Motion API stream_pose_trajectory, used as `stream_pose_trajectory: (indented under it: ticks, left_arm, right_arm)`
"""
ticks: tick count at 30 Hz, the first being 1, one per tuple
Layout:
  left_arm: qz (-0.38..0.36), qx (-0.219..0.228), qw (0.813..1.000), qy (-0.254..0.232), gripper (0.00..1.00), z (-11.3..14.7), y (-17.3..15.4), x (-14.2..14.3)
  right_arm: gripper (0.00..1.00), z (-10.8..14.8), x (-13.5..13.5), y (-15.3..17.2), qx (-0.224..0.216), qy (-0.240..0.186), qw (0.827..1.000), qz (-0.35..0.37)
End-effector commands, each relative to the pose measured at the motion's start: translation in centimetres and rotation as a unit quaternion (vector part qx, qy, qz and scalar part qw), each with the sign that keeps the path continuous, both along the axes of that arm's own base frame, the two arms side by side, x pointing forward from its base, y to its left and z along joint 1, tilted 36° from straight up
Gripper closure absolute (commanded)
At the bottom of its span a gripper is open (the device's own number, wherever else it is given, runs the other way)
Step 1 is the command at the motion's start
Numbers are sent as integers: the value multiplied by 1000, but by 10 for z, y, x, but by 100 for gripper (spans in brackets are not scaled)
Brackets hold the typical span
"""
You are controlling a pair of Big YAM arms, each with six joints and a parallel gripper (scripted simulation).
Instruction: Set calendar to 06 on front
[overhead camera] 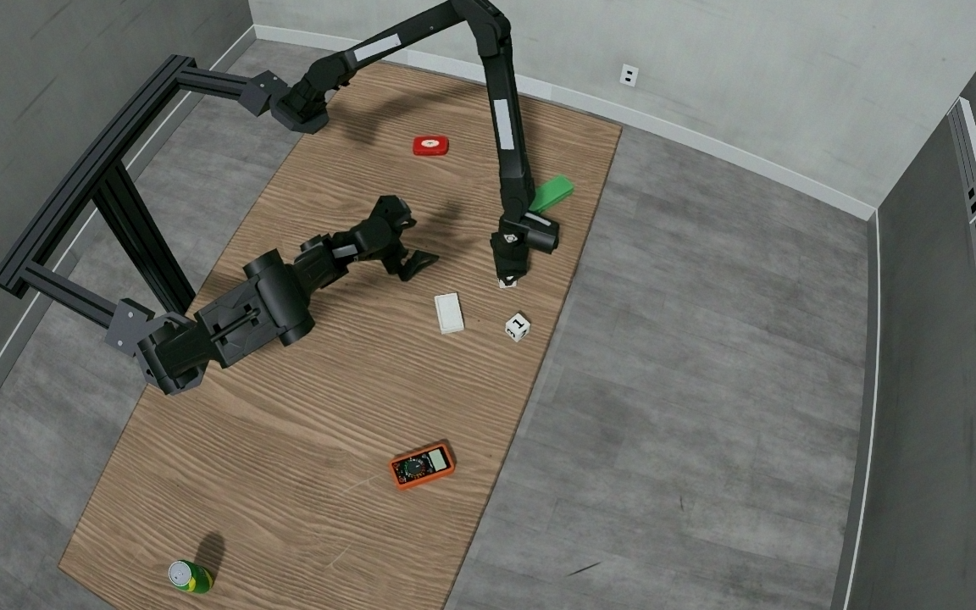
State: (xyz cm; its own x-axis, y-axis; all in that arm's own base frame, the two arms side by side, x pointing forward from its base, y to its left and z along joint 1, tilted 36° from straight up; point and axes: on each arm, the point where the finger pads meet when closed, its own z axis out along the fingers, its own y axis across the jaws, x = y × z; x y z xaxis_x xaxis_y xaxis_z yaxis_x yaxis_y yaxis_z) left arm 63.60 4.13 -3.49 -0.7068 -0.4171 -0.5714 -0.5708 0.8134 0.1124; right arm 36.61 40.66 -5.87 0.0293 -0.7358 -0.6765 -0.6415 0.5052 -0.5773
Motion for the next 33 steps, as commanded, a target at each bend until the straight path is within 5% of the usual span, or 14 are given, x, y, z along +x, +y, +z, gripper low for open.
stream_pose_trajectory:
  ticks: [1, 14, 15, 33]
  left_arm:
    - [6, 1, 1000, -8, 36, -2, 15, 13]
    - [8, 0, 1000, -13, 36, -3, 20, 19]
    - [8, 0, 1000, -14, 44, -1, 20, 19]
    - [6, -2, 1000, -14, 64, -9, 7, 13]
  right_arm:
    - [0, -1, -2, 2, -6, -2, 1000, 6]
    - [0, -1, -2, 2, -6, -2, 1000, 6]
    - [0, -1, -2, 2, -6, -2, 1000, 6]
    - [0, -1, -2, 2, -6, -2, 1000, 6]
